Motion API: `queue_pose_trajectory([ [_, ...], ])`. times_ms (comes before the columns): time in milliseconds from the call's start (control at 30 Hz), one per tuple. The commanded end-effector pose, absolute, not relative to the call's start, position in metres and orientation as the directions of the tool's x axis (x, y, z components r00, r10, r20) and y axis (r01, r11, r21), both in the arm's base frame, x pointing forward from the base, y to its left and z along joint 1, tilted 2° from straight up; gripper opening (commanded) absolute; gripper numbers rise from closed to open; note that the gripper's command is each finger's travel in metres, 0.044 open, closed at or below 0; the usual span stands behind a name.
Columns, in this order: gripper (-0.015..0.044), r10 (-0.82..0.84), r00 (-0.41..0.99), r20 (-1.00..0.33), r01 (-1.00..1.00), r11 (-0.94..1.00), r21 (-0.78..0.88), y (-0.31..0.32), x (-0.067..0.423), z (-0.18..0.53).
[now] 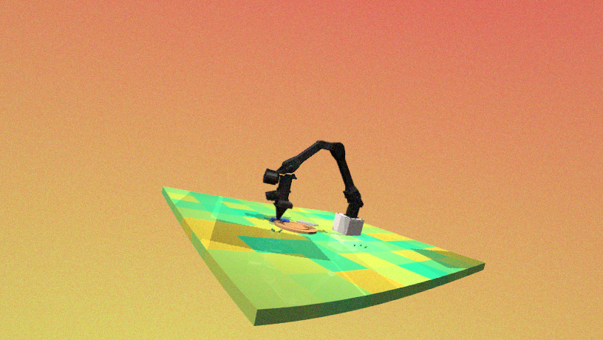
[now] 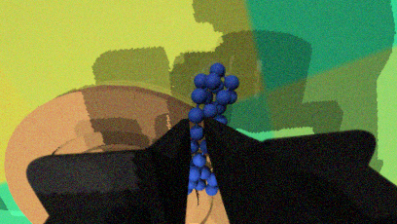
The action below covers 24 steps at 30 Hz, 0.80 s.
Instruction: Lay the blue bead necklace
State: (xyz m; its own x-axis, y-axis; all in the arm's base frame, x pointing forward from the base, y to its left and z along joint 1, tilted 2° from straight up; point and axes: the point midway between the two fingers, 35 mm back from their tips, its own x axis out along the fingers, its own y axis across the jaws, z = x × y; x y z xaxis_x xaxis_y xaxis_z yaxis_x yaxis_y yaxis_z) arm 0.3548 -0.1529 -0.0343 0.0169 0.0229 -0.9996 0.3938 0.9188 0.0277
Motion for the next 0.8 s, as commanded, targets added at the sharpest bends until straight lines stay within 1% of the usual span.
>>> queue_pose_trajectory([
  [0,0.0000,0.023,0.021,-1.000,0.391,0.920,0.029,-0.153,0.356,-0.024],
  [167,0.0000,0.022,0.021,-1.000,0.389,0.921,0.029,-0.153,0.355,-0.010],
  [367,0.0000,0.022,0.021,-1.000,0.389,0.921,0.029,-0.153,0.355,-0.010],
  [767,0.0000,0.025,0.020,-0.999,0.389,0.921,0.031,-0.119,0.339,-0.010],
])
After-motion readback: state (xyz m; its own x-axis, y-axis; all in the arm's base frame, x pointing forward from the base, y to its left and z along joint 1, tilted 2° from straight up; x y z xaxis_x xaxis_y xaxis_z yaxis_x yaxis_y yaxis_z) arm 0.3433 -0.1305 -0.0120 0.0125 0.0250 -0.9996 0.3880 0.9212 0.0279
